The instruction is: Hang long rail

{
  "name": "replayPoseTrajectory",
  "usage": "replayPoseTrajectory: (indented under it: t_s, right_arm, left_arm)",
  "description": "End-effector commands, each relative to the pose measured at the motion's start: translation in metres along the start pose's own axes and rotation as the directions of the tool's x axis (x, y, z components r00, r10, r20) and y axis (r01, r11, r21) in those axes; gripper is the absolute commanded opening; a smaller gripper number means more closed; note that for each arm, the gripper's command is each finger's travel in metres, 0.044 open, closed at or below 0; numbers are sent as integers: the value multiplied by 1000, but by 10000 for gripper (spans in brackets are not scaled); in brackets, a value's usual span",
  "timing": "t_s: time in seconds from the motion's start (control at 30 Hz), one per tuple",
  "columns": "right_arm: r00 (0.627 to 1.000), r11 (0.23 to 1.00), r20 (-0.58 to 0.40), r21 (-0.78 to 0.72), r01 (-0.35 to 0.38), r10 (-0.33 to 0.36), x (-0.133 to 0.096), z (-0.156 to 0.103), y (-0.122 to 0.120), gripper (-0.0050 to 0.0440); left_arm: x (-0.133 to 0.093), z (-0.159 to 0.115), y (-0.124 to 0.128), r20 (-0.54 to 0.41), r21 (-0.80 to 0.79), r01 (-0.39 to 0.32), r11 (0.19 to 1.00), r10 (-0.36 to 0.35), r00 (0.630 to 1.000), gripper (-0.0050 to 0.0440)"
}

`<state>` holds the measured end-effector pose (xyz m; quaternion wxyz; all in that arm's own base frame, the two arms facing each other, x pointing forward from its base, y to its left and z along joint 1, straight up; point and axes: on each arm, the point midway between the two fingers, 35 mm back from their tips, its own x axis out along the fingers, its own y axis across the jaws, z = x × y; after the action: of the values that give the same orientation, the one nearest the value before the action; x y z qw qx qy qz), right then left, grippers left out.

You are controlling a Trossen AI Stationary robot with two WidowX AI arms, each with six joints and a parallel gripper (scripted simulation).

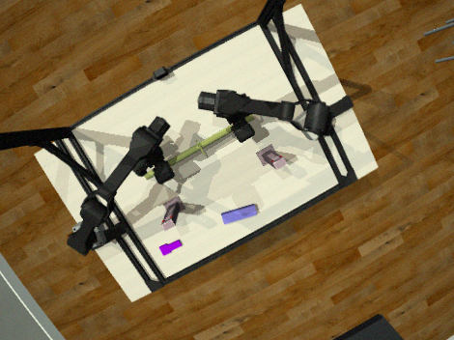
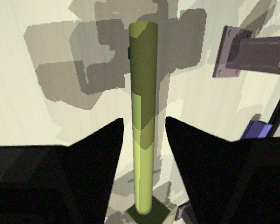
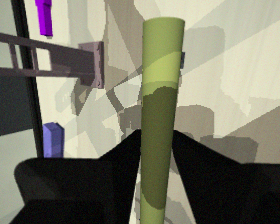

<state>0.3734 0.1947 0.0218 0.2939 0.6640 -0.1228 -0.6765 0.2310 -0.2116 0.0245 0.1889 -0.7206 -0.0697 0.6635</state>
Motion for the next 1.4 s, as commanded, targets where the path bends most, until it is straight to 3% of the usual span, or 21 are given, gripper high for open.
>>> replayPoseTrajectory:
  t_s: [0.0,0.47,0.63,1.37]
  right_arm:
    - [1000,1000,4,-3,0,0,0,0,0,0]
    - [1000,1000,4,-3,0,0,0,0,0,0]
    - [1000,1000,4,-3,0,0,0,0,0,0]
    - [1000,1000,4,-3,0,0,0,0,0,0]
  left_arm:
    - [1,1,-2,4,4,-51,999,51,999,160]
    - [9,-1,-19,-38,34,-341,939,343,939,160]
    - [9,-1,-21,-49,40,-369,929,371,927,160]
    - [37,-1,-12,-49,40,-369,929,371,927,160]
